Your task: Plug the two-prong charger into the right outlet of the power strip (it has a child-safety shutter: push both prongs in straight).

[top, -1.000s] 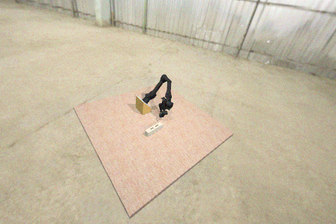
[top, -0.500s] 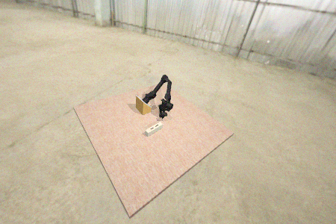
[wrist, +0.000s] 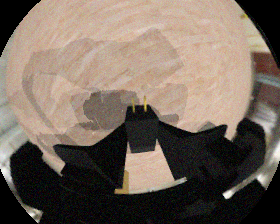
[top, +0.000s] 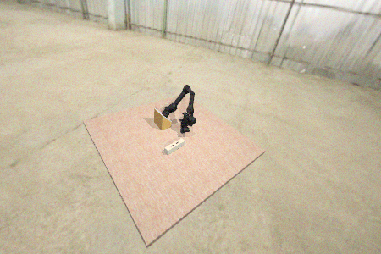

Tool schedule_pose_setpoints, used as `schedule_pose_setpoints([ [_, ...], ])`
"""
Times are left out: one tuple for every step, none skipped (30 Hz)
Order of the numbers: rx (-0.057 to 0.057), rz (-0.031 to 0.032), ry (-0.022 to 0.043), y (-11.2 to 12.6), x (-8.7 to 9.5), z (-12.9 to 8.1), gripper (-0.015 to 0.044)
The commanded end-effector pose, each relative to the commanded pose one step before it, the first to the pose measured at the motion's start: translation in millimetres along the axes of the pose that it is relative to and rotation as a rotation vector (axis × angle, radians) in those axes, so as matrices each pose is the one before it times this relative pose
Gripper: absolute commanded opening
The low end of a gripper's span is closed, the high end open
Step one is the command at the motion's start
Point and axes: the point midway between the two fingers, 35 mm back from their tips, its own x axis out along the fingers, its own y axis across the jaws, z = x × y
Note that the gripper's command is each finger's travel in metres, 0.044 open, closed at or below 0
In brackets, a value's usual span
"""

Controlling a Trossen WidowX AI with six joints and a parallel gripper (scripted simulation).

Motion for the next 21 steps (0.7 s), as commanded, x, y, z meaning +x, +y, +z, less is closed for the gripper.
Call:
schedule_pose_setpoints([
  [-0.0008,-0.00066,-0.00049,-0.18,-0.3,0.26,0.0131],
  [0.0,0.0,0.0,0.0,0.0,0.0,0.0125],
  [0.0,0.0,0.0,0.0,0.0,0.0,0.0118],
  [0.0,0.0,0.0,0.0,0.0,0.0,0.0111],
  [0.0,0.0,0.0,0.0,0.0,0.0,0.0105],
  [0.0001,-0.00006,0.00027,-0.11,-0.56,-0.08,0.0078],
  [0.0002,-0.0001,0.0005,-0.2,-1.07,-0.15,0.0052],
  [0.0003,-0.00014,0.00072,-0.28,-1.6,-0.22,0.0026],
  [0.0004,-0.00015,0.00093,-0.35,-2.17,-0.31,0.0],
  [0.0005,-0.00013,0.00105,-0.36,-2.59,-0.4,0.0],
  [0.0005,-0.00009,0.00114,-0.34,-3.01,-0.52,0.0],
  [0.0006,-0.00003,0.00114,-0.29,-3.25,-0.63,0.0],
  [0.0006,0.00004,0.00106,-0.23,-3.31,-0.71,0.0],
  [0.0006,0.0001,0.0009,-0.17,-3.08,-0.72,0.0],
  [0.0006,0.00016,0.0008,-0.14,-3.07,-0.76,0.0],
  [0.0006,0.00023,0.0007,-0.12,-3.07,-0.79,0.0],
  [0.0006,0.00029,0.00059,-0.09,-3.08,-0.82,0.0],
  [0.0006,0.00036,0.00047,-0.07,-3.08,-0.84,0.0],
  [0.0005,0.00037,0.00032,-0.04,-2.77,-0.79,0.0],
  [0.0005,0.00042,0.00022,-0.01,-2.73,-0.83,0.0],
  [0.0005,0.00047,0.00013,0.01,-2.73,-0.89,0.0],
])
